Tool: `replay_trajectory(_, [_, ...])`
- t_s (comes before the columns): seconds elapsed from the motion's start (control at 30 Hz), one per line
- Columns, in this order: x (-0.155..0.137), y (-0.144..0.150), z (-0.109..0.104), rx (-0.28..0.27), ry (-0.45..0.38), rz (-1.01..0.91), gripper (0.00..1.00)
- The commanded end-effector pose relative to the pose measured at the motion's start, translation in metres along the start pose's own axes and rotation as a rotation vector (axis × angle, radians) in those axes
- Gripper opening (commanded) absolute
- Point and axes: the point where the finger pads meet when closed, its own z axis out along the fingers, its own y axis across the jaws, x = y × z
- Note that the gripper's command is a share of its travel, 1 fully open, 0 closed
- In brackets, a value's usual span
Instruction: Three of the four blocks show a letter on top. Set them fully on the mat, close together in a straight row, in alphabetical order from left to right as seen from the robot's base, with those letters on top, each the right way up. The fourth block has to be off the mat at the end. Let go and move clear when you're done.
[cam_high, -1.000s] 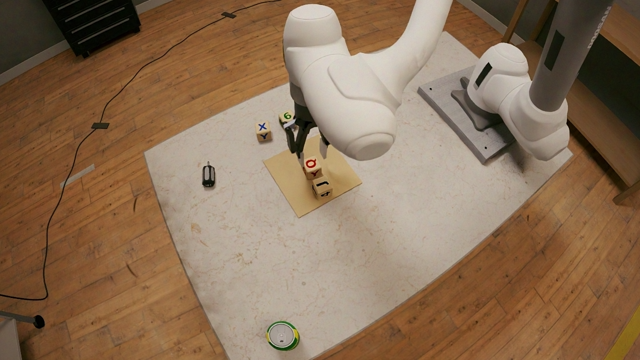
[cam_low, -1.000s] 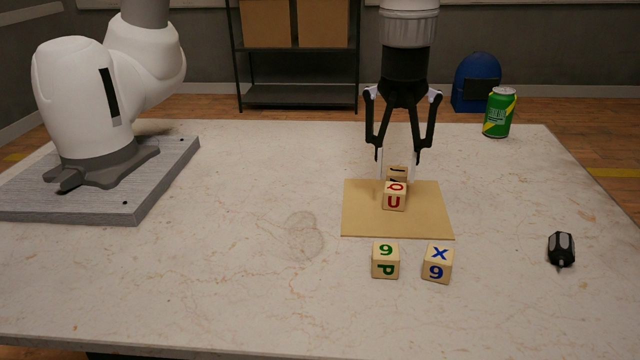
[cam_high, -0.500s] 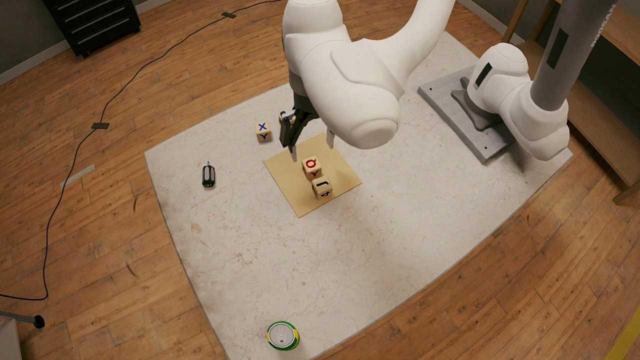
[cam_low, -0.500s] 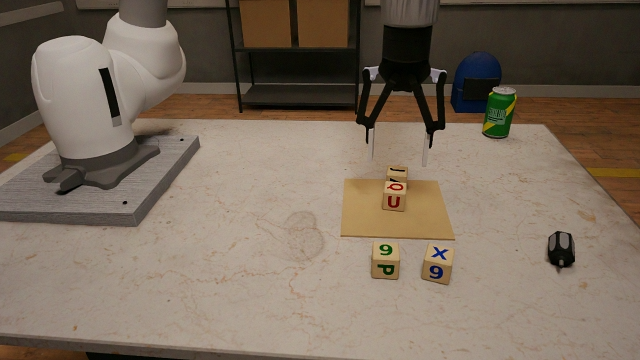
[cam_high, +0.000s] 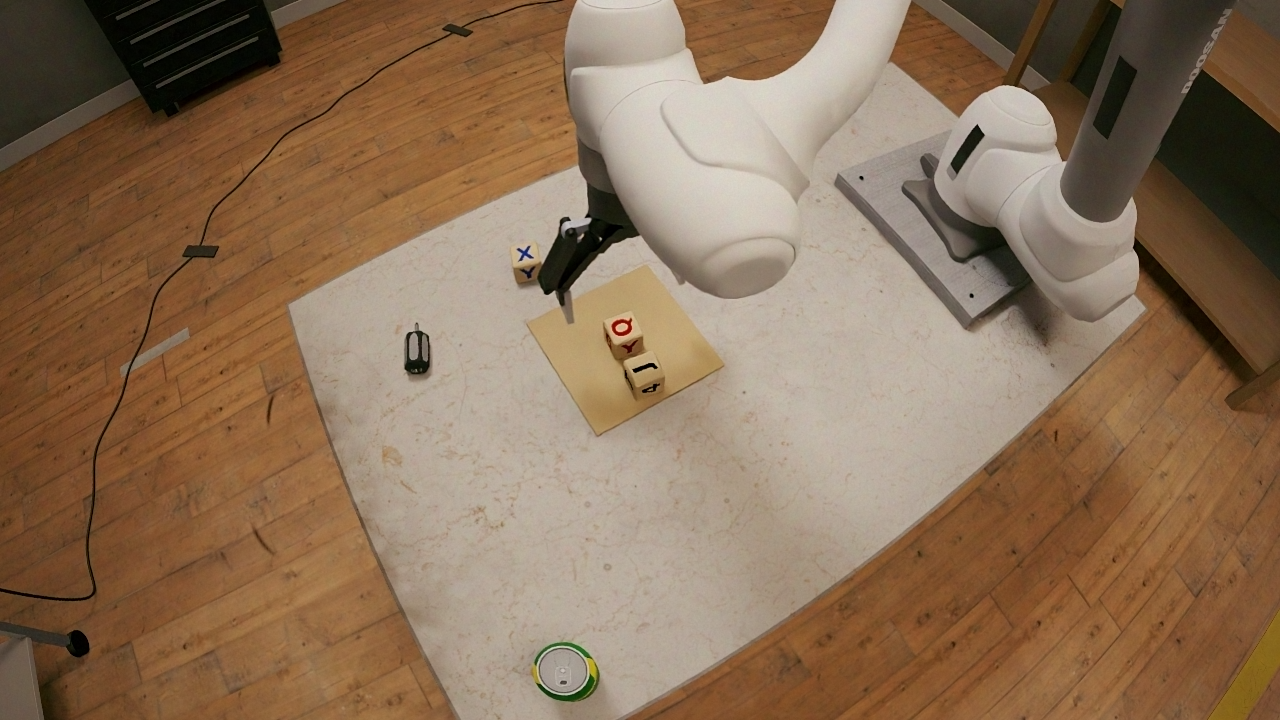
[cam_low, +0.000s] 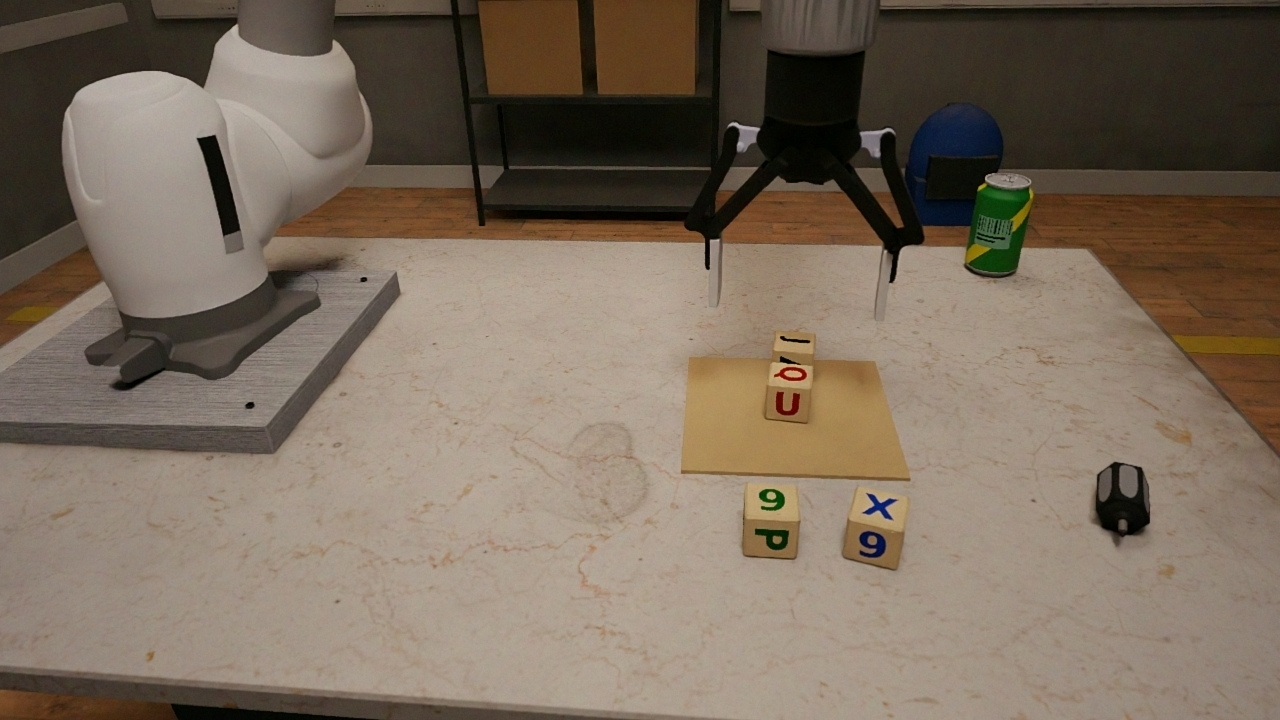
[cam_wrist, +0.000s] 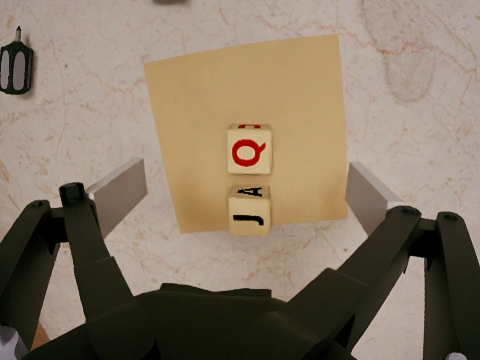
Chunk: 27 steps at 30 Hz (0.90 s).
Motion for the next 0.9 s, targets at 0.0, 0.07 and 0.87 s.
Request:
replay_trajectory(0.0, [0.0, 0.0, -0.001, 0.001, 0.0, 0.0, 1.0])
replay_trajectory(0.07, [0.0, 0.0, -0.001, 0.001, 0.0, 0.001, 1.0])
replay_trajectory(0.87, [0.076, -0.044, -0.005, 0.001, -0.001, 0.799, 1.0])
